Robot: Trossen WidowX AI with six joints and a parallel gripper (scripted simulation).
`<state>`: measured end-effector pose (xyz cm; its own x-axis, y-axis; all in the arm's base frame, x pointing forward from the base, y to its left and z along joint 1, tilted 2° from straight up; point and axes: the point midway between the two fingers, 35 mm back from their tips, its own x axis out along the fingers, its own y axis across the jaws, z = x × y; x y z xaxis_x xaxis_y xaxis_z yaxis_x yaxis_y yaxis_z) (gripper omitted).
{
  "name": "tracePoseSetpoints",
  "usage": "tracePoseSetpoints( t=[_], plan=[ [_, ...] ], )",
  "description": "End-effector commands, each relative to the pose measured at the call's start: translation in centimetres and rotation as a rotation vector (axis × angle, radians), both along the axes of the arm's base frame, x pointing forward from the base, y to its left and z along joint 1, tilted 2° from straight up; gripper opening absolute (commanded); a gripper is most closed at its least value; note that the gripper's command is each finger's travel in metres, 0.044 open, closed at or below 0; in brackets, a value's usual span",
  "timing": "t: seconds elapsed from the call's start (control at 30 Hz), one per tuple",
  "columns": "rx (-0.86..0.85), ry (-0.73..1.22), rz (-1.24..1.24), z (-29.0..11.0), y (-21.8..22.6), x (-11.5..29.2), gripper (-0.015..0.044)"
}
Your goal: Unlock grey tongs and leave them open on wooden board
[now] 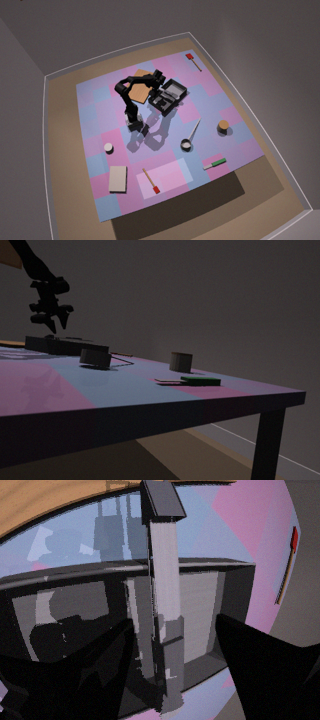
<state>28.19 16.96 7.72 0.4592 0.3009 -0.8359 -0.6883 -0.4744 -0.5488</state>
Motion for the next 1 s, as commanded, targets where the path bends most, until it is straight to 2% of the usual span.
tracePoseSetpoints(
  t=[0.0, 0.97],
  plan=[
    [-0.01, 0.005, 0.002, -0.8, 0.1, 0.3, 0.026],
    [-0.009, 0.004, 0.002, -4.8, 1.5, 2.5, 0.026]
  ],
)
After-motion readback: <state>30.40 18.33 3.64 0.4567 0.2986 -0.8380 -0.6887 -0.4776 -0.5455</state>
